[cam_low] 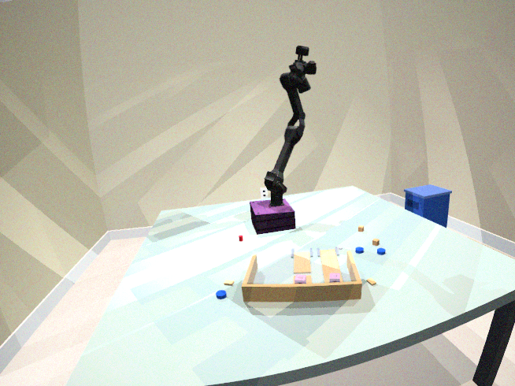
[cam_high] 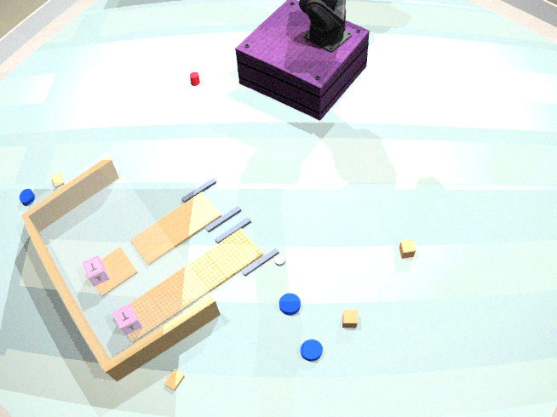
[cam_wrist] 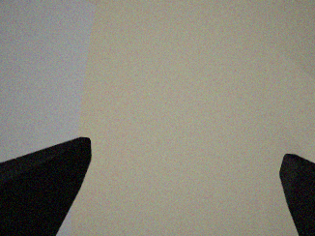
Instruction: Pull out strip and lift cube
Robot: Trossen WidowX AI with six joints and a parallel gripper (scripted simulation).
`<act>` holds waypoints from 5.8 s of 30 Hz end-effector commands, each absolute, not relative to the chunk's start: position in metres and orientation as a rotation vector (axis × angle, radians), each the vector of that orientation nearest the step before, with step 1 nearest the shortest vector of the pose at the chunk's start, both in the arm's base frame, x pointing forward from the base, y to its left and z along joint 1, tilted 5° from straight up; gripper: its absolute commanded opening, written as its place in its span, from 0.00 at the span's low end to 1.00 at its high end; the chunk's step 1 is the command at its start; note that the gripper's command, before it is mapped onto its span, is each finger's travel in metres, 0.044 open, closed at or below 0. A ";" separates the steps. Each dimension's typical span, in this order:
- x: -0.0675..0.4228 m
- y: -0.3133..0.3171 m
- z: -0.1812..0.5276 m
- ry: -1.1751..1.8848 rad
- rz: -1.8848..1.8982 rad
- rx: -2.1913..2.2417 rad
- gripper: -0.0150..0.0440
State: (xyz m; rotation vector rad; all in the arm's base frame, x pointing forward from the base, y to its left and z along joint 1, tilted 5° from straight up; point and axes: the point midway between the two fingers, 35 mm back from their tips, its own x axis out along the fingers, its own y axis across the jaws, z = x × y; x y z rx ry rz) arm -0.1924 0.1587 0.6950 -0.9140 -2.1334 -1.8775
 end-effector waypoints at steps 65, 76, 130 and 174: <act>0.325 -0.026 0.259 0.217 -0.041 -0.064 0.93; 0.295 0.013 0.152 0.525 0.084 0.032 0.93; 0.394 0.136 0.038 1.471 -0.076 0.199 0.25; 0.398 0.143 -0.008 1.472 -0.076 0.200 0.25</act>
